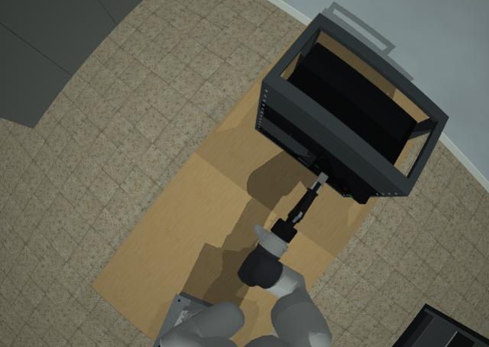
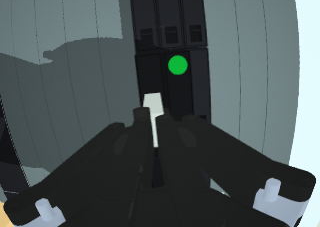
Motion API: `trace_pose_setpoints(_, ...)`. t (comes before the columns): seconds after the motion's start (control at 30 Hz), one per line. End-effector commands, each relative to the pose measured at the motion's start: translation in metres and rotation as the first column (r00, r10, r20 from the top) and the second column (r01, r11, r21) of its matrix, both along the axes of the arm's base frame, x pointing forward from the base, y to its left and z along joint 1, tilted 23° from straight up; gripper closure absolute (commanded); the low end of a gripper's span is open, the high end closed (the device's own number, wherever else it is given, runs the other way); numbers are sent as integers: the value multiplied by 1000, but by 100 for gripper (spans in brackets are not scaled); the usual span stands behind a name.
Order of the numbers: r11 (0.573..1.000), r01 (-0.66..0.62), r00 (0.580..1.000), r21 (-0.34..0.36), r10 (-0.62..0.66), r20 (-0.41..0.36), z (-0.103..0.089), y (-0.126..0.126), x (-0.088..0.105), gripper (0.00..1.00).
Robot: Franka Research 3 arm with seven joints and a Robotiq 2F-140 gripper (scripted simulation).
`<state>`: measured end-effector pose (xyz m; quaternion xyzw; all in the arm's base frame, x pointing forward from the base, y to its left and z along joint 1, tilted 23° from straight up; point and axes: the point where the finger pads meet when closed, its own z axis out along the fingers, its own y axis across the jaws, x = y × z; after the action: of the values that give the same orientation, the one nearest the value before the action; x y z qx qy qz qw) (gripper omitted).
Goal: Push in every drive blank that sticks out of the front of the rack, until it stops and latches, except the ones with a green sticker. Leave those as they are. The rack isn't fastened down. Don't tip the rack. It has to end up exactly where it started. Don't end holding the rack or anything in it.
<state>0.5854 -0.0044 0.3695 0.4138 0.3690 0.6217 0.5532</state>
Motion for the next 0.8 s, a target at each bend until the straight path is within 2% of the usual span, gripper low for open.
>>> trace_pose_setpoints(0.0, 1000, 3, 1000, -4, -3, -4, 0, -1, 2, 100)
trace_pose_setpoints(0.77, 1000, 3, 1000, -4, -3, -4, 5, 0, 17, 100)
